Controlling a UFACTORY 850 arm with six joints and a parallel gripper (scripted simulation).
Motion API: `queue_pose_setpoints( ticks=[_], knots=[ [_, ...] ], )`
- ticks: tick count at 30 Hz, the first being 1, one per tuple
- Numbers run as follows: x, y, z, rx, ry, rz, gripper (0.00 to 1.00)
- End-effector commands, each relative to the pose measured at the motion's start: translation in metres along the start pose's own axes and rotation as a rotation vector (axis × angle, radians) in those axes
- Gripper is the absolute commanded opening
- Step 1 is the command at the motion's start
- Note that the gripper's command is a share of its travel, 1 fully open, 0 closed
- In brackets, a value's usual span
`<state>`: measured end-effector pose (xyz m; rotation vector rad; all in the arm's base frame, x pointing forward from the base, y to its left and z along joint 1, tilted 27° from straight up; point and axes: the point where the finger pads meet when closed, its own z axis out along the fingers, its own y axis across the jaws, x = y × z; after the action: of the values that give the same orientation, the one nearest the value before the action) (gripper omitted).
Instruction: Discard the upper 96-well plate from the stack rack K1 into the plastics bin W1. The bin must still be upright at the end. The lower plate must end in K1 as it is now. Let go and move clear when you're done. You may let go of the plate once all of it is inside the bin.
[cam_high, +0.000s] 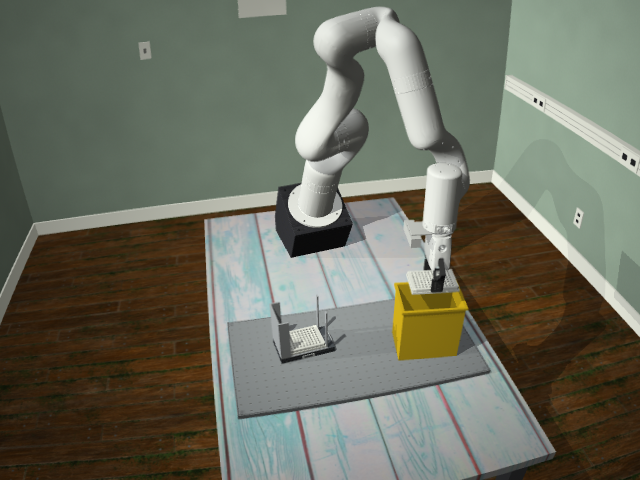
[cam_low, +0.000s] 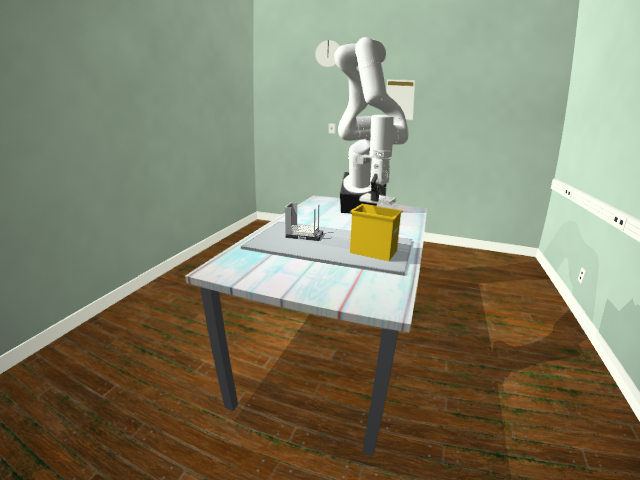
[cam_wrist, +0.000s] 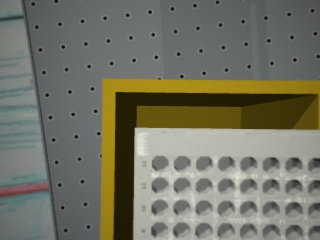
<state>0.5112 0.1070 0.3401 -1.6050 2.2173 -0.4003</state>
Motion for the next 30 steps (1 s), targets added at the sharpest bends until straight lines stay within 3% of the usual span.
queue_pose_setpoints(
  ticks=[1,11,30],
  knots=[
    [0.000,-0.001,-0.001,0.001,-0.001,0.000,0.00],
    [0.000,-0.001,-0.001,0.001,-0.001,0.000,0.00],
    [0.000,-0.001,0.028,0.001,-0.001,0.000,0.00]
  ],
)
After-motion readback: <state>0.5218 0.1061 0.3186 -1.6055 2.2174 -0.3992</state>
